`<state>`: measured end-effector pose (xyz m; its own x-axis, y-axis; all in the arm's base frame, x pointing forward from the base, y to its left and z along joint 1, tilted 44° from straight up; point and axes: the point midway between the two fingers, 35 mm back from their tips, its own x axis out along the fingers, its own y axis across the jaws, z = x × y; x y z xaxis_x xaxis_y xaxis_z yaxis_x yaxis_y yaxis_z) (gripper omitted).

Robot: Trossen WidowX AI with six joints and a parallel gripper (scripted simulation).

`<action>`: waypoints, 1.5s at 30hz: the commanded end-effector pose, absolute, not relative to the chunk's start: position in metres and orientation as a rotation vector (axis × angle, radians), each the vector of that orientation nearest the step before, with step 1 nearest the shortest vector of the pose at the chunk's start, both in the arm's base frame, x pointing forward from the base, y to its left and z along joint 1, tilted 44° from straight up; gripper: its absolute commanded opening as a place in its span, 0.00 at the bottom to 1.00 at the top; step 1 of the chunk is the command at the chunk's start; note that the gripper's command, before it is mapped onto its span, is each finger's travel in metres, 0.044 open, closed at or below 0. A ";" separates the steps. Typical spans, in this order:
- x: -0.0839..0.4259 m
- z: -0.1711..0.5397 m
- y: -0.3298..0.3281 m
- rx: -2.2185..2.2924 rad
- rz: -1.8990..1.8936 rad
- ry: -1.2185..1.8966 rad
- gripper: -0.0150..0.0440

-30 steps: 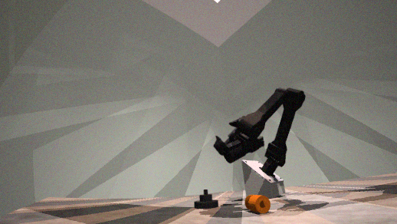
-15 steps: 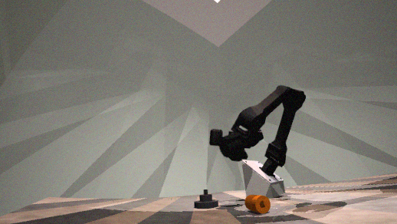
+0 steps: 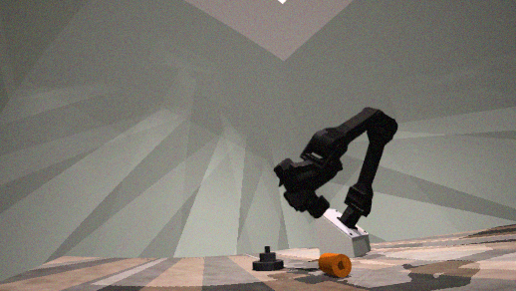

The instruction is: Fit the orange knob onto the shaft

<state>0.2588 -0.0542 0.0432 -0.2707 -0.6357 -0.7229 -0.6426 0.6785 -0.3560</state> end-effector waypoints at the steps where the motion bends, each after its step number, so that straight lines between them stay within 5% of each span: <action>1: 0.286 0.037 0.017 -0.015 -0.497 1.814 1.00; 29: 0.329 0.088 0.143 1.521 -1.471 1.594 1.00; 45: 0.330 0.091 0.147 1.564 -1.518 1.582 1.00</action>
